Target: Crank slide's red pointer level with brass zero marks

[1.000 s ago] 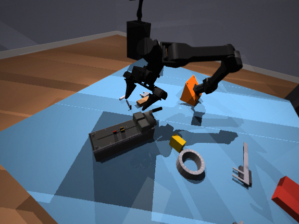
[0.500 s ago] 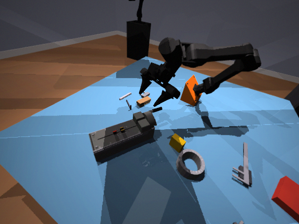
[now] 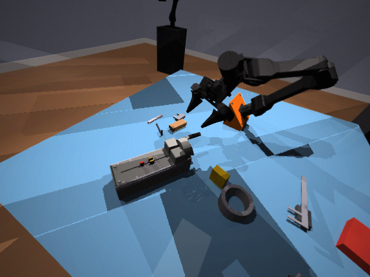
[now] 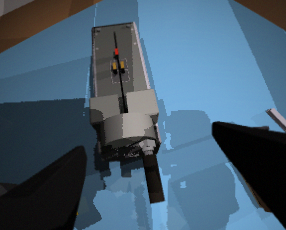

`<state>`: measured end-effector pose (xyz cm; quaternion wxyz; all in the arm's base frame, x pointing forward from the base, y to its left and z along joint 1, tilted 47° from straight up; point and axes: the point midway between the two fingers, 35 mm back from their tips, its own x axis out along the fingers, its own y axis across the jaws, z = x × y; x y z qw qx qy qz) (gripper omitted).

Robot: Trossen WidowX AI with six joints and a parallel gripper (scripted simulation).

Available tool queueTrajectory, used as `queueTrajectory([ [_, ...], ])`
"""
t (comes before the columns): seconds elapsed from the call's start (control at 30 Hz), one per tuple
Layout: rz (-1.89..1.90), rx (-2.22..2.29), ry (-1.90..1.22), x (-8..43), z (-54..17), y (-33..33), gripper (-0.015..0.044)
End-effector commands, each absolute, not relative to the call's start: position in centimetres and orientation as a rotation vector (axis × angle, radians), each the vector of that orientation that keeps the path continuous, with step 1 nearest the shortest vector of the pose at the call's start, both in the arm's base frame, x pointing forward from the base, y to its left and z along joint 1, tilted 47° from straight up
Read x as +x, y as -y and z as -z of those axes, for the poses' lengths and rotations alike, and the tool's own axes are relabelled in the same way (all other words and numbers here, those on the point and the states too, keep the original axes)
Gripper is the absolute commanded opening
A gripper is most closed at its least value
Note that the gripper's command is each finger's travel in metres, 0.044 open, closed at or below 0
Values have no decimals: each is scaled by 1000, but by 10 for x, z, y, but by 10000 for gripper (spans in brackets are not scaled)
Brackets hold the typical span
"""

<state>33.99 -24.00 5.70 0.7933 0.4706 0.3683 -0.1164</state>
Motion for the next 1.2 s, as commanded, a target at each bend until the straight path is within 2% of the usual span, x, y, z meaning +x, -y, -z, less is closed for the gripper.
queueTrajectory([
  [0.0, 266, 1016, -790, 338, -52, 236, 440],
  [0.33, 265, 1017, -789, 345, -23, 206, 440],
  [1.17, 265, 1019, -790, 353, 3, 180, 440],
])
